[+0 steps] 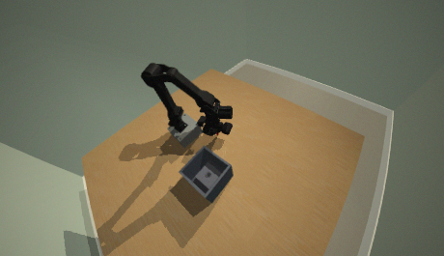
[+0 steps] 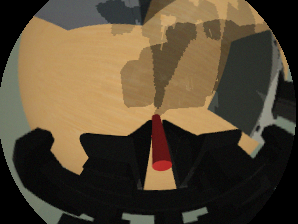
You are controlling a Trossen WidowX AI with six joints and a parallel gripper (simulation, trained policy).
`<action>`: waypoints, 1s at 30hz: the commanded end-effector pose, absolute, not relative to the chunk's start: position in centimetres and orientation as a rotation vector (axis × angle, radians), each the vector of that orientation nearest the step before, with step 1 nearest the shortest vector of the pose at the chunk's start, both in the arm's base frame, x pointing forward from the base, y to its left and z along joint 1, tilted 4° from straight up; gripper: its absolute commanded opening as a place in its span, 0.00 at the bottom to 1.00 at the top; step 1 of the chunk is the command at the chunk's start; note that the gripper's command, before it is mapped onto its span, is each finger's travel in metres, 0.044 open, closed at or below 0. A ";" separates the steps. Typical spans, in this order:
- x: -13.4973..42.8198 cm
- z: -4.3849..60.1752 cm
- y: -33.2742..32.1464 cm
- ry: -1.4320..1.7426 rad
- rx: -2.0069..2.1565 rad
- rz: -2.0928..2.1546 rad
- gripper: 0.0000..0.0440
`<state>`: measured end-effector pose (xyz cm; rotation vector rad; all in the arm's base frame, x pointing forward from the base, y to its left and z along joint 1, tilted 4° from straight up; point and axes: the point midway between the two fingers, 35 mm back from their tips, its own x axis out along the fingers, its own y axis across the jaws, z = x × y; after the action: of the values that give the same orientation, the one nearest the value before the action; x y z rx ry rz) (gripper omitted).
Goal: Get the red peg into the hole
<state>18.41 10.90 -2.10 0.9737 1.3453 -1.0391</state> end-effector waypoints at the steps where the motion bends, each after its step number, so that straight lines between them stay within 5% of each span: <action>1: 18.9 -1.1 11.1 1.336 1.013 -1.023 0.00; 30: 25.0 10.0 9.7 1.165 1.160 -0.806 0.00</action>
<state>24.44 10.53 8.62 1.1680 1.1909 -0.8207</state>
